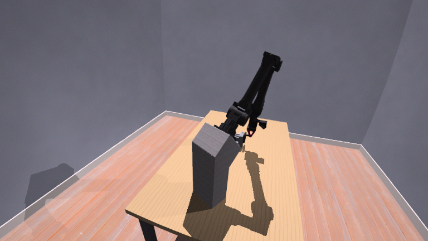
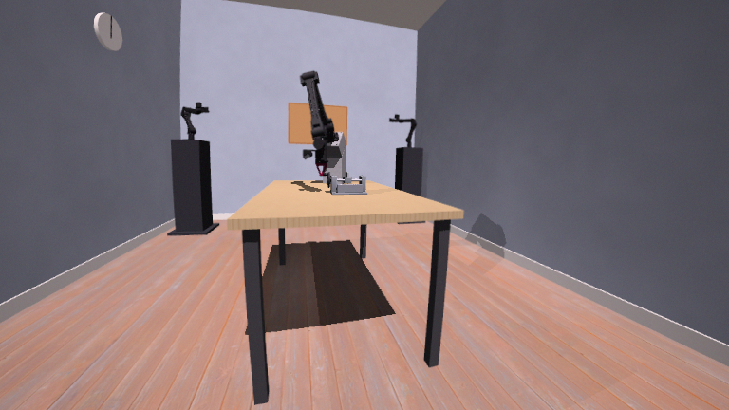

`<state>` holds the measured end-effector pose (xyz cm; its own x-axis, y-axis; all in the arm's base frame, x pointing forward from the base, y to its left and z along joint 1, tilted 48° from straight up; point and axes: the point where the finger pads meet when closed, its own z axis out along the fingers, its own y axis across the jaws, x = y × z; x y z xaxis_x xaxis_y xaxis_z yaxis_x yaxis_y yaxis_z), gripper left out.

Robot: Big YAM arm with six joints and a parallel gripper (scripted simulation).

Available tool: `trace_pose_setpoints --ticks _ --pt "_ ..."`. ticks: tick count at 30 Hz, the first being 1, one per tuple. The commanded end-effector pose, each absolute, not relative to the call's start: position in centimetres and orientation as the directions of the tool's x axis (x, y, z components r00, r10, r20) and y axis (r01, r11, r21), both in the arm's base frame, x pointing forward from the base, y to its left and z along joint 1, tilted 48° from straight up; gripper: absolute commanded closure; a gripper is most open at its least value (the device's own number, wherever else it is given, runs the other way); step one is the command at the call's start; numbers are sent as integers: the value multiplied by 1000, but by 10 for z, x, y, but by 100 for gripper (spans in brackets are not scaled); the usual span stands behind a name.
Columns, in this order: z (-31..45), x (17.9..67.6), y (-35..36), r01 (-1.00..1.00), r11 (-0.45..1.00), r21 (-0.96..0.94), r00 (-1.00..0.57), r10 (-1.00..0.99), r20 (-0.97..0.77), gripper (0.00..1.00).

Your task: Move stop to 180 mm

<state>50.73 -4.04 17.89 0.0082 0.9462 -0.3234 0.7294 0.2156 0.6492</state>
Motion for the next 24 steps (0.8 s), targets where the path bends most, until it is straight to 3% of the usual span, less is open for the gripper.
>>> trace_pose_setpoints --ticks 1,24 --pt "226 517 -28 670 222 709 22 948 -318 94" --pt "249 534 -21 649 227 726 24 948 -318 94"
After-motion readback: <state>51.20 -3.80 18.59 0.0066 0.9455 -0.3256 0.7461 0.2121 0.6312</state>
